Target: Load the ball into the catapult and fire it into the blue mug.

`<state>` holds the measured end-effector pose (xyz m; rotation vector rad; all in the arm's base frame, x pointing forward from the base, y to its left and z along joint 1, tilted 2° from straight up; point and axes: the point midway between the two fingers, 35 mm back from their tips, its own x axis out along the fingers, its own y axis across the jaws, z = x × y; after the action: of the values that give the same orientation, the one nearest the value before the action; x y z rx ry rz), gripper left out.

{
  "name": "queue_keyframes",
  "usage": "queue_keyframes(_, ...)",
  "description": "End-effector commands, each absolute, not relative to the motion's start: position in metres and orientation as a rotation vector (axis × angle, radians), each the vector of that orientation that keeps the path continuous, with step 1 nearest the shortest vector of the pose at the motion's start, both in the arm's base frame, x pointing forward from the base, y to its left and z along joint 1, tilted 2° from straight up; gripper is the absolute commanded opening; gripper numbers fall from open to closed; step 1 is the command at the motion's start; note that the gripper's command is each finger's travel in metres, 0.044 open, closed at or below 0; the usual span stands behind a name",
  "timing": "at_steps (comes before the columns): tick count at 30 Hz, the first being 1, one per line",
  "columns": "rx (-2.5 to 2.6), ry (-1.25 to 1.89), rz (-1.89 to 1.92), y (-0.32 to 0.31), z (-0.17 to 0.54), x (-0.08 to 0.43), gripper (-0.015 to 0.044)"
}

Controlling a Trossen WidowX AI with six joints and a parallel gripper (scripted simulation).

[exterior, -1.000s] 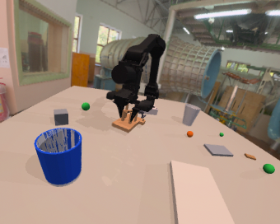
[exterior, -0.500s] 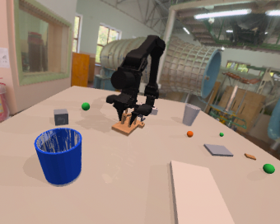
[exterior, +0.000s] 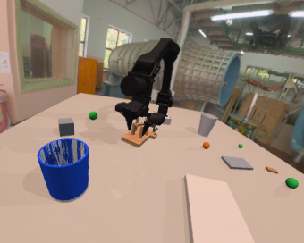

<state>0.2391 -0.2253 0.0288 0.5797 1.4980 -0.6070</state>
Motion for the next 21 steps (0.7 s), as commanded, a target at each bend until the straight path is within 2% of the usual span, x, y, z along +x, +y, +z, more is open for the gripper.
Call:
queue_keyframes(1, 0.580, 1.499, -0.607, -0.225, 0.032, 0.239, 0.0394)
queue_keyframes(3, 0.580, 1.498, -0.607, -0.227, 0.053, 0.242, 0.0440)
queue_keyframes(8, 0.580, 1.498, -0.607, -0.224, 0.126, 0.241, 0.0440)
queue_keyframes(16, 0.571, 1.486, -0.606, -0.228, 0.117, 0.244, 0.0440)
queue_keyframes(21, 0.565, 1.471, -0.610, -0.228, 0.171, 0.245, 0.0440)
